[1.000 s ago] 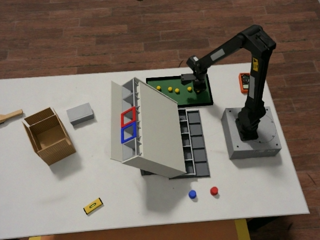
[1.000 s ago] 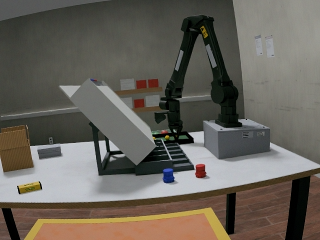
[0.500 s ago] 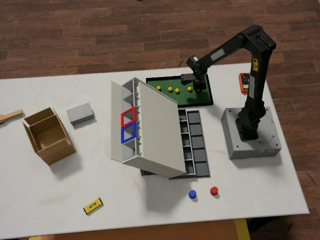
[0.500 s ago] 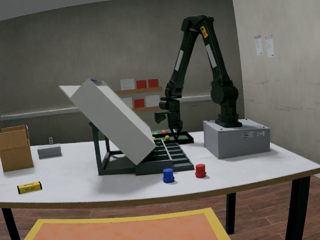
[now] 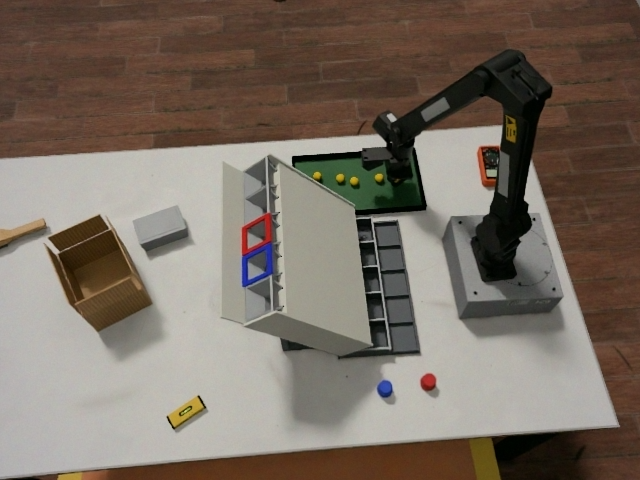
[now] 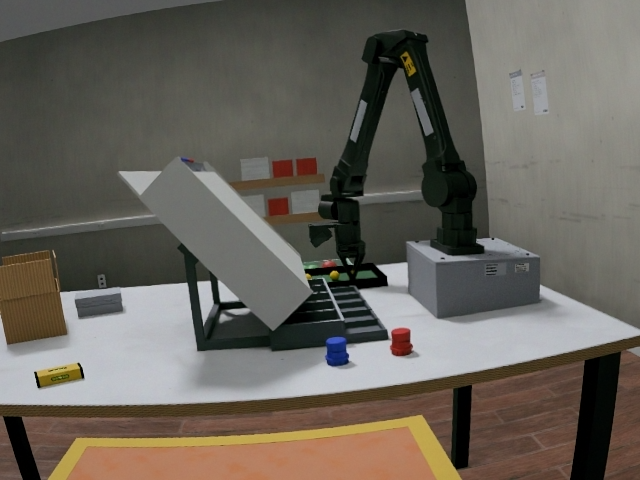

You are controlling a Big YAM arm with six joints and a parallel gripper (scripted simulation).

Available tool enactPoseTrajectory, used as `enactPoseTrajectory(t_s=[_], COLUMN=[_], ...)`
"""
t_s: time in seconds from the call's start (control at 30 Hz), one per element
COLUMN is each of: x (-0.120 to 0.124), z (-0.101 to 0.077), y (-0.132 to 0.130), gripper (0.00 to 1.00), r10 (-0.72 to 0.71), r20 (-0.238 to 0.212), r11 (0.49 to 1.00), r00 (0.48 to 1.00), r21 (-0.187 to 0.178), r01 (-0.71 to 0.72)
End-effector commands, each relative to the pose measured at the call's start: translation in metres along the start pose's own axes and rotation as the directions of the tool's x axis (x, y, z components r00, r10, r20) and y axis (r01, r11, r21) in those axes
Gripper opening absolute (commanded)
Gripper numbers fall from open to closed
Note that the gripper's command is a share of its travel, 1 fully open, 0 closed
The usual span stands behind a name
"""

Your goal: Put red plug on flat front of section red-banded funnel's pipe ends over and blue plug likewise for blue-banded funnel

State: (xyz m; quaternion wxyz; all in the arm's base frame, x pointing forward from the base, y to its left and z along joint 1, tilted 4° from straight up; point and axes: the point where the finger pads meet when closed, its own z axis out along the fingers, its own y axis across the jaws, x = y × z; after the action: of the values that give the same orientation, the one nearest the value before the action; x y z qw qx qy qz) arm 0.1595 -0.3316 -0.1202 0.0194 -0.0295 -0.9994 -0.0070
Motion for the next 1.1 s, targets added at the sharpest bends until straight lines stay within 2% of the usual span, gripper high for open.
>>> enactPoseTrajectory(t_s=[0.0,0.57,1.07], x=[-0.002,-0.002,-0.003], z=[-0.002,-0.002,-0.144], y=[-0.004,-0.004,-0.006], gripper=[0.00,0.00,0.00], r10=[0.001,0.001,0.001], r20=[0.006,0.006,0.006], r11=[1.000,1.000,1.000], r00=[1.000,1.000,1.000], r21=[0.009,0.009,0.009], r01=[-0.001,-0.001,-0.001])
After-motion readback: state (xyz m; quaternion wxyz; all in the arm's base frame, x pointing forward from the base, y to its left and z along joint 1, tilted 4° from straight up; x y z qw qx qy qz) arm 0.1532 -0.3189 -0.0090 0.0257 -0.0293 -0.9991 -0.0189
